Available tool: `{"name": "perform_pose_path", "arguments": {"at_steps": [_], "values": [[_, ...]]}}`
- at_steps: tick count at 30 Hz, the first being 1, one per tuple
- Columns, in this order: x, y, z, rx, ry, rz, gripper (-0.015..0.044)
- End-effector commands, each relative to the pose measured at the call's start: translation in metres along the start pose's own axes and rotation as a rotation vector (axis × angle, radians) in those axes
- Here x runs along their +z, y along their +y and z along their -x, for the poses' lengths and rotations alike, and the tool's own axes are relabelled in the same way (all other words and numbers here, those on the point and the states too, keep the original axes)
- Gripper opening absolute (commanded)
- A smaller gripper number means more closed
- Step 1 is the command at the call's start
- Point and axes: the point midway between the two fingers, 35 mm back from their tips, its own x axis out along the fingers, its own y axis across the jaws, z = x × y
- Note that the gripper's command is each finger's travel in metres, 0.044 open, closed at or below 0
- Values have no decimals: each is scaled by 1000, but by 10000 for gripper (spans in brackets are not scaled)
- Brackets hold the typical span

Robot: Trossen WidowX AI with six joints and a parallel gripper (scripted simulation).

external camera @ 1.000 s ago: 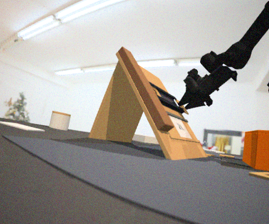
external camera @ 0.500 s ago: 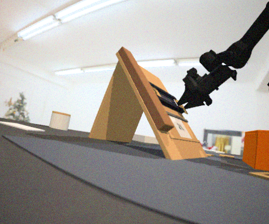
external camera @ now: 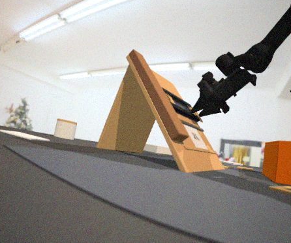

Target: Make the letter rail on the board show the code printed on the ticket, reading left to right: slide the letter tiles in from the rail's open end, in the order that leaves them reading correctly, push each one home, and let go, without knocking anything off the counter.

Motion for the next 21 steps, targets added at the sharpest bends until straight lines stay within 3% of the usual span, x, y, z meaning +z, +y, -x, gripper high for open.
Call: {"name": "perform_pose_path", "arguments": {"at_steps": [1, 21], "values": [[1, 2, 0, -2, -4, -3, 0], [1, 12, 0, -2, -4, -4, 0]]}}
